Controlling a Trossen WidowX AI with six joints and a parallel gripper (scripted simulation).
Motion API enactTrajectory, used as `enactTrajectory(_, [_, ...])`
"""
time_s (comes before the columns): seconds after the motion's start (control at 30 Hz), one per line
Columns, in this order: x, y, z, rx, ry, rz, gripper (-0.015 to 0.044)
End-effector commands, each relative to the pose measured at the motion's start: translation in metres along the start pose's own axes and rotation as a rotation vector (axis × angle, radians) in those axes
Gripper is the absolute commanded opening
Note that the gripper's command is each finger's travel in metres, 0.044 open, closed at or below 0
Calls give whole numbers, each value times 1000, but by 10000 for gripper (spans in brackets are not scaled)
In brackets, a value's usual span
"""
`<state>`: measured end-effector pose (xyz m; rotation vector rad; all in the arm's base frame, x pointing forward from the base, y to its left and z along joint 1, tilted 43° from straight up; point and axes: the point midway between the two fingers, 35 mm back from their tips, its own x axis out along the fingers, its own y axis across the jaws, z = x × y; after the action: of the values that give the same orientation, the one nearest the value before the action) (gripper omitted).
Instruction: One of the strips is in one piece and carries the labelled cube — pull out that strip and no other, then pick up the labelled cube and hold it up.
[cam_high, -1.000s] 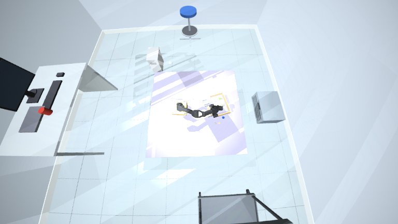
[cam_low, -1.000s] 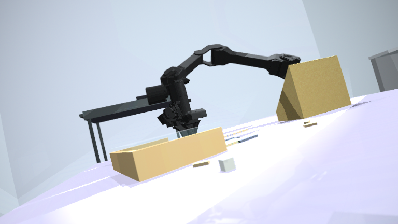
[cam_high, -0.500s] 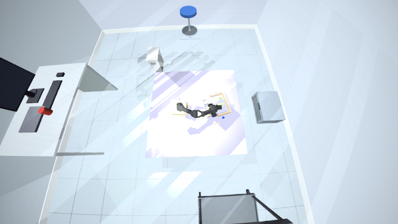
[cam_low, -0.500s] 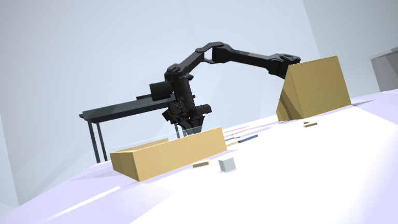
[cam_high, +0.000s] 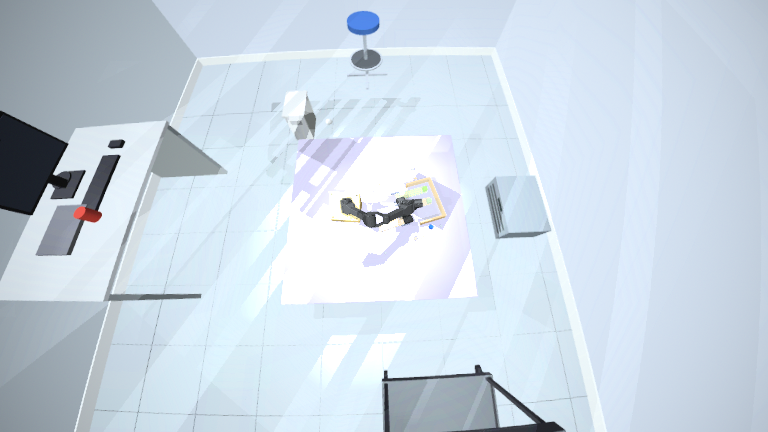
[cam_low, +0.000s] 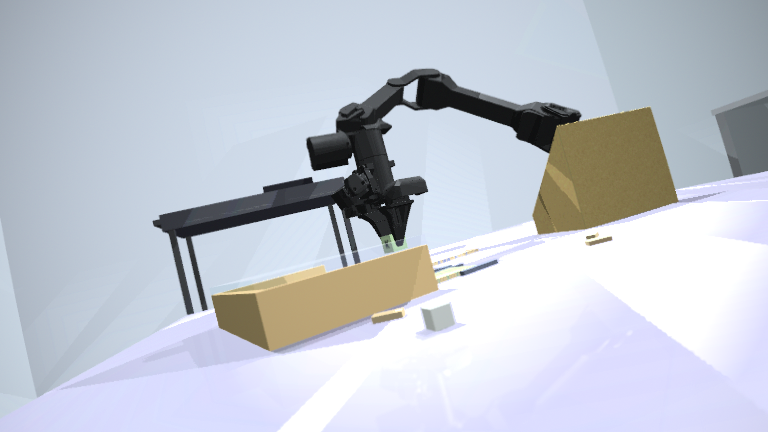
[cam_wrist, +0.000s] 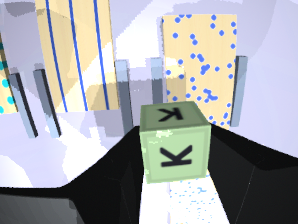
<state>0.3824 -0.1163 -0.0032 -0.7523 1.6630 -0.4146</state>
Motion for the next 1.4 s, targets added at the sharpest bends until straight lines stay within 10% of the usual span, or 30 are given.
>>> enactTrajectory(0.0, [-4, 3, -8, 5, -3, 1, 0])
enactTrajectory(1.37, [-39, 43, -83, 1, -1, 4, 0])
